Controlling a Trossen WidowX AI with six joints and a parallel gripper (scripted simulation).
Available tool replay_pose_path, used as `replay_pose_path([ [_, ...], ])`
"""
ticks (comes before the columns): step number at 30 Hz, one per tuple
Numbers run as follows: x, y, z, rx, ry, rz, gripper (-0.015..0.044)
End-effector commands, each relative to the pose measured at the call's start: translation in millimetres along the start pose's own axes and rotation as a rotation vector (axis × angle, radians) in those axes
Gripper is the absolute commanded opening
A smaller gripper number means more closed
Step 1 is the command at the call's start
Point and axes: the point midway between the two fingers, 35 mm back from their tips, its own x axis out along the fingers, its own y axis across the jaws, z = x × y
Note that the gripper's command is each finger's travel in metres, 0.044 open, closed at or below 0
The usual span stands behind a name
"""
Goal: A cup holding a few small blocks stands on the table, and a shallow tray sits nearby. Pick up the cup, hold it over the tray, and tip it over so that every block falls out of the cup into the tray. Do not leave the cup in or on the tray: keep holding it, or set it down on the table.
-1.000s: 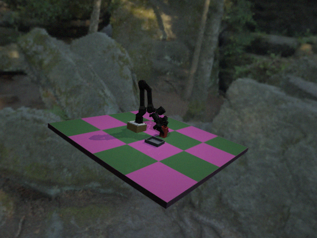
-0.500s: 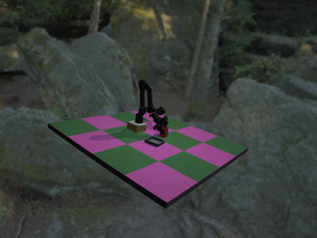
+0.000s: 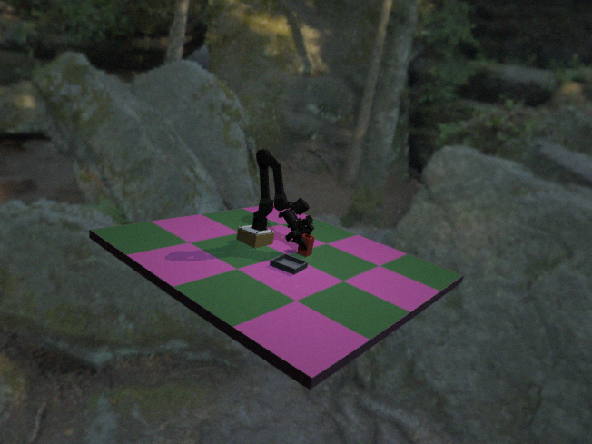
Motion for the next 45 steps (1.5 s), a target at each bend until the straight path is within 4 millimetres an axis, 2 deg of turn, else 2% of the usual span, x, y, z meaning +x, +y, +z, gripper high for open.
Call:
replay_pose_path([
  [1, -3.3, 1.3, 7.0, -0.001, -0.01, 0.008, 0.0],
  [31, -33.0, 1.3, 42.5, -0.001, -0.011, 0.007, 0.0],
  [45, -18.0, -36.2, 63.7, 0.068, -0.009, -0.082, 0.0],
])
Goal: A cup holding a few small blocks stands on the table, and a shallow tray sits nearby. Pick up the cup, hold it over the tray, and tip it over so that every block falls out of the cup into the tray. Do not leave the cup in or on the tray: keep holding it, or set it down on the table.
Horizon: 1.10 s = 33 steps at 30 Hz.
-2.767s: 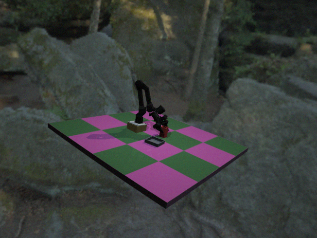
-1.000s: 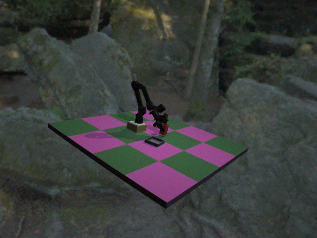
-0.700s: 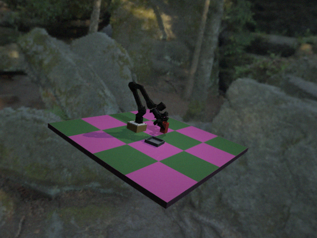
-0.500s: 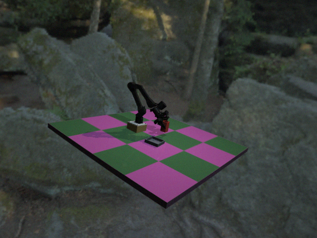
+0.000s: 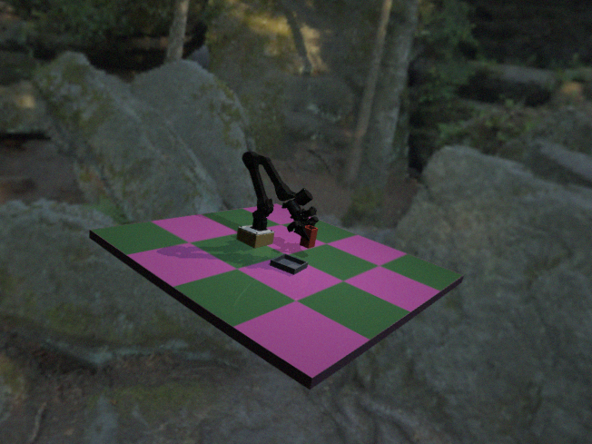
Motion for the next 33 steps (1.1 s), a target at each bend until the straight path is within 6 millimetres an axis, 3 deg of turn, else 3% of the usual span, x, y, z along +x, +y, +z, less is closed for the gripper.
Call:
replay_pose_path([
  [1, 4.8, -9.1, 7.6, 0.015, -0.002, -0.018, 0.0],
  [33, 33.7, -129.5, 41.1, 0.181, -0.009, -0.227, 0.0],
])
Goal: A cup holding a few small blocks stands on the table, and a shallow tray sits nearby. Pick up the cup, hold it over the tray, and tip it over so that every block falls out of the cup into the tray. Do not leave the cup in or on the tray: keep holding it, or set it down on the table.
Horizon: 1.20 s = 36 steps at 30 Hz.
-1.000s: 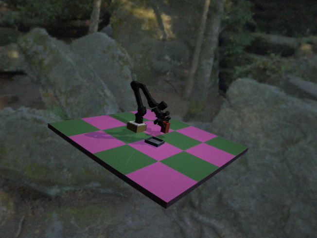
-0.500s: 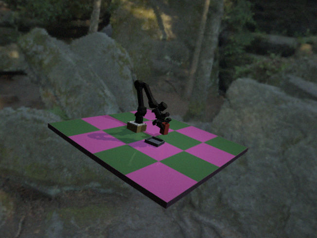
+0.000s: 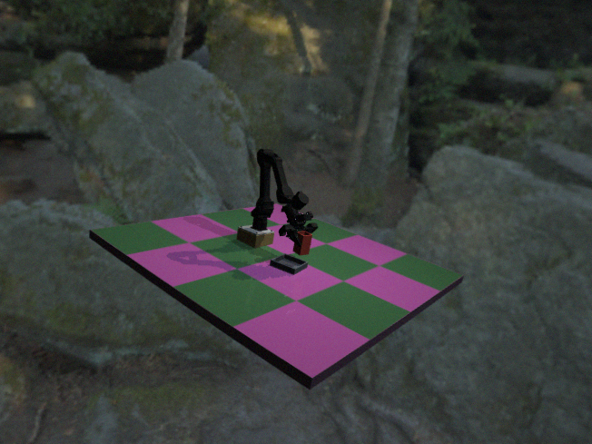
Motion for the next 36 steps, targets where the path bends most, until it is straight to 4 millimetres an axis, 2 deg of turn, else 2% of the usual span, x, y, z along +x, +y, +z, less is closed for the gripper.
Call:
replay_pose_path([
  [1, 5.3, -13.5, 6.0, 0.014, -0.005, -0.018, 0.0],
  [10, 15.1, -49.9, 13.2, 0.057, -0.009, -0.072, 0.0],
  [15, 15.2, -50.7, 13.3, 0.073, -0.01, -0.073, 0.0],
  [36, 18.8, -50.5, 12.8, 0.528, -0.027, -0.07, 0.0],
])
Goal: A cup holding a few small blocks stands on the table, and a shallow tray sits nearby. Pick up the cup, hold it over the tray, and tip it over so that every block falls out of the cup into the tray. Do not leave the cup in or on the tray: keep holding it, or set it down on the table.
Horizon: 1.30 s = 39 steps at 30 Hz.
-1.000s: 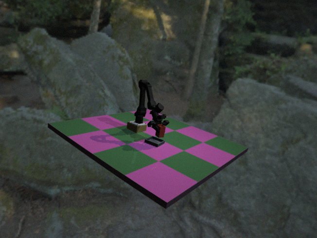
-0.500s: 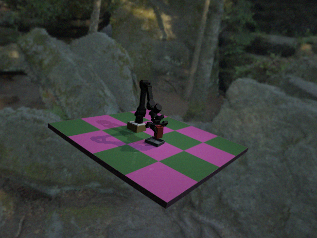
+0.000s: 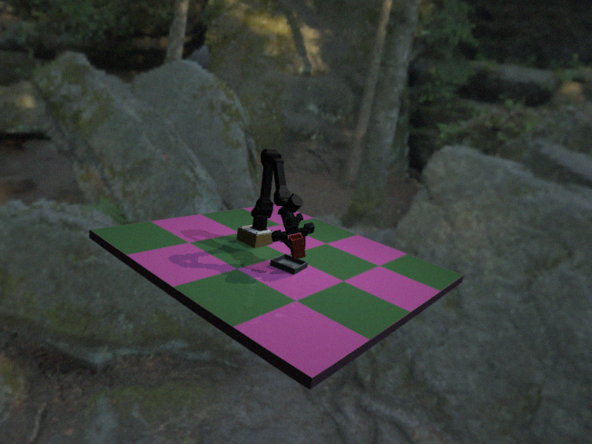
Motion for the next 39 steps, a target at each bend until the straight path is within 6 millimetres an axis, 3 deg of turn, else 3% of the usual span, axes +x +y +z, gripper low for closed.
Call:
replay_pose_path([
  [1, 0.9, 1.0, 0.3, 0.079, 0.0, 0.005, 0.0],
  [39, 7.4, 1.1, -1.1, 0.91, 0.002, 0.005, 0.0],
])
